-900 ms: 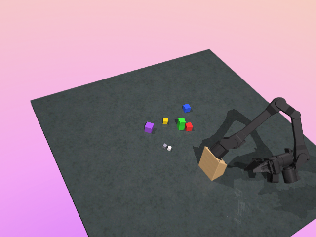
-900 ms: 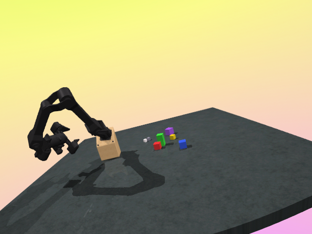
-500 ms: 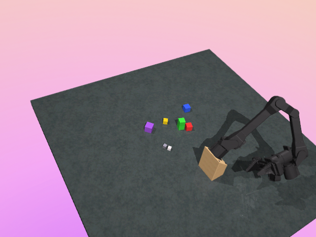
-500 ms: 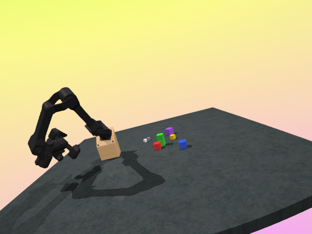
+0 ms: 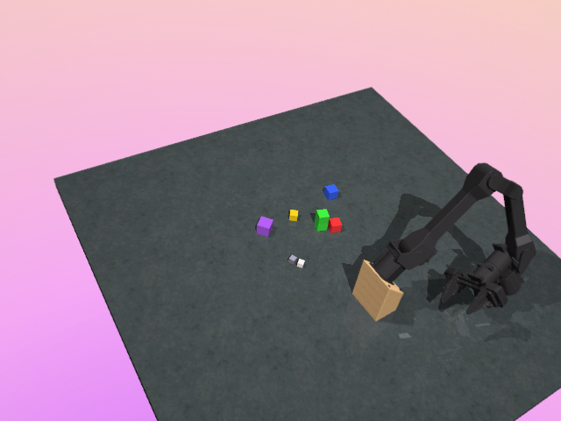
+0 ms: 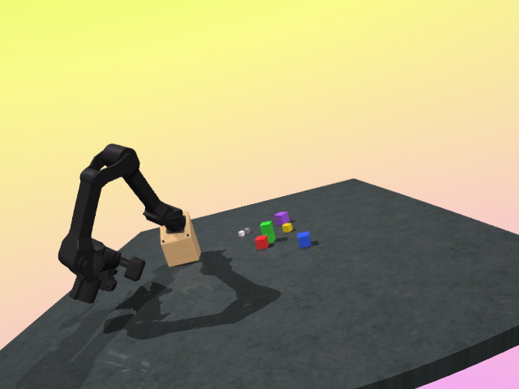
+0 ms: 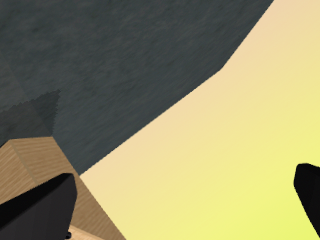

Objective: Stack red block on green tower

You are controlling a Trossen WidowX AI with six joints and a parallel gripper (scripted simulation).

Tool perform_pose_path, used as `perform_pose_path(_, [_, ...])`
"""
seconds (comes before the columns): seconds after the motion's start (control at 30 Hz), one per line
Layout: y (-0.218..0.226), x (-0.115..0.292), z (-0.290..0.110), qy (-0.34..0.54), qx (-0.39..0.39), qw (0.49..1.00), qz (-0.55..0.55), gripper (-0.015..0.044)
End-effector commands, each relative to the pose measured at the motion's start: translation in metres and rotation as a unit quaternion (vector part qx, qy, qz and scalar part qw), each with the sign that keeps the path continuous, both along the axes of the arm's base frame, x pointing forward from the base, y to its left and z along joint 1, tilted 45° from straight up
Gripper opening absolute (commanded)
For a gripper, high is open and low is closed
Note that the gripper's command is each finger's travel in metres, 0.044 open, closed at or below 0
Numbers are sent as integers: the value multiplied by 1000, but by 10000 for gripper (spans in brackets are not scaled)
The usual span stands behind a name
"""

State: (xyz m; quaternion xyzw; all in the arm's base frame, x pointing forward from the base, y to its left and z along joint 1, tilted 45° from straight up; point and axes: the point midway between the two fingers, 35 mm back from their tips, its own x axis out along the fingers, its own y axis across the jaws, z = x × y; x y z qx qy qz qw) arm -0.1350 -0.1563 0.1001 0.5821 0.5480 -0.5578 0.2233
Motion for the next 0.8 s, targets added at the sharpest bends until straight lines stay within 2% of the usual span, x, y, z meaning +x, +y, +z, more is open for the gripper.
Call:
perform_pose_path(0.0, [-19,14,3,2,-26,999,47,440])
perform_pose_path(0.37, [-65,69,13,0,-95,978,188,440])
perform_pose_path(0.77, [-94,144,28,-19,-167,928,333,440])
